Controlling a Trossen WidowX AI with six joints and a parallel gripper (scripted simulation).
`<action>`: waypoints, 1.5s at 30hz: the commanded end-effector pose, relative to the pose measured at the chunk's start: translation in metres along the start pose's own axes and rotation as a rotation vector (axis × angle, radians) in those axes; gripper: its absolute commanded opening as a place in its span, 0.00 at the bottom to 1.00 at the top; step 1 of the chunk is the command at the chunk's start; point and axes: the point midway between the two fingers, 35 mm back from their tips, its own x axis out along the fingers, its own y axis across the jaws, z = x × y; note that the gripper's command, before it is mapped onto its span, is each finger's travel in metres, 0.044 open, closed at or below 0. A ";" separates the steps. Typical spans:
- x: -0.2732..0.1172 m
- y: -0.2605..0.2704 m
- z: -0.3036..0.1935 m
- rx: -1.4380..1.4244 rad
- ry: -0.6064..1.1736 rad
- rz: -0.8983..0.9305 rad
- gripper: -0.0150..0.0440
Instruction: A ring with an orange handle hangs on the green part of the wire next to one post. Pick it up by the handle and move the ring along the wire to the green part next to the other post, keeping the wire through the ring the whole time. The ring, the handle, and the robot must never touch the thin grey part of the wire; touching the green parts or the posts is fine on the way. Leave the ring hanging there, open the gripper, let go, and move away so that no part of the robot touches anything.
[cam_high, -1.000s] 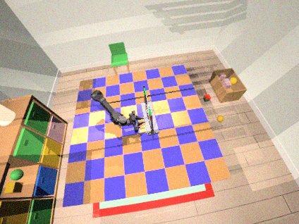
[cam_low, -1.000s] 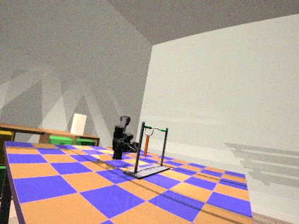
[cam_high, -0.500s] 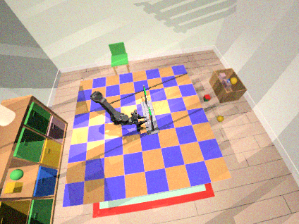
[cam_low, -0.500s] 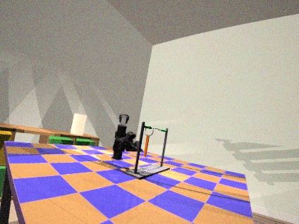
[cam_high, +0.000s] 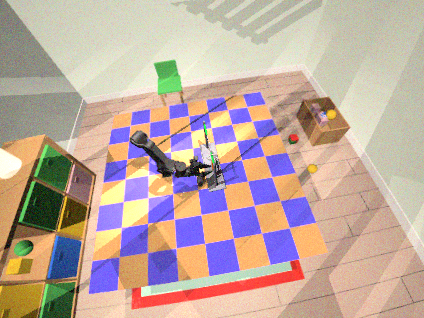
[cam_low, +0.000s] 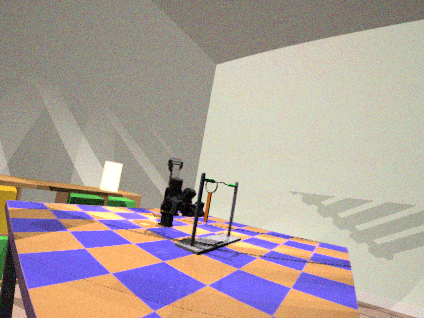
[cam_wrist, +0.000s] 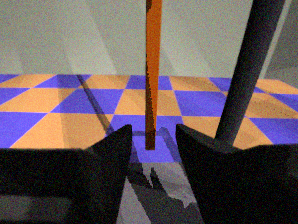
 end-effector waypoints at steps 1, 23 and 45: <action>0.006 -0.002 0.001 0.003 0.000 -0.006 0.53; 0.040 0.002 -0.002 0.005 -0.006 -0.006 0.53; 0.043 0.002 -0.003 0.005 -0.007 -0.006 0.53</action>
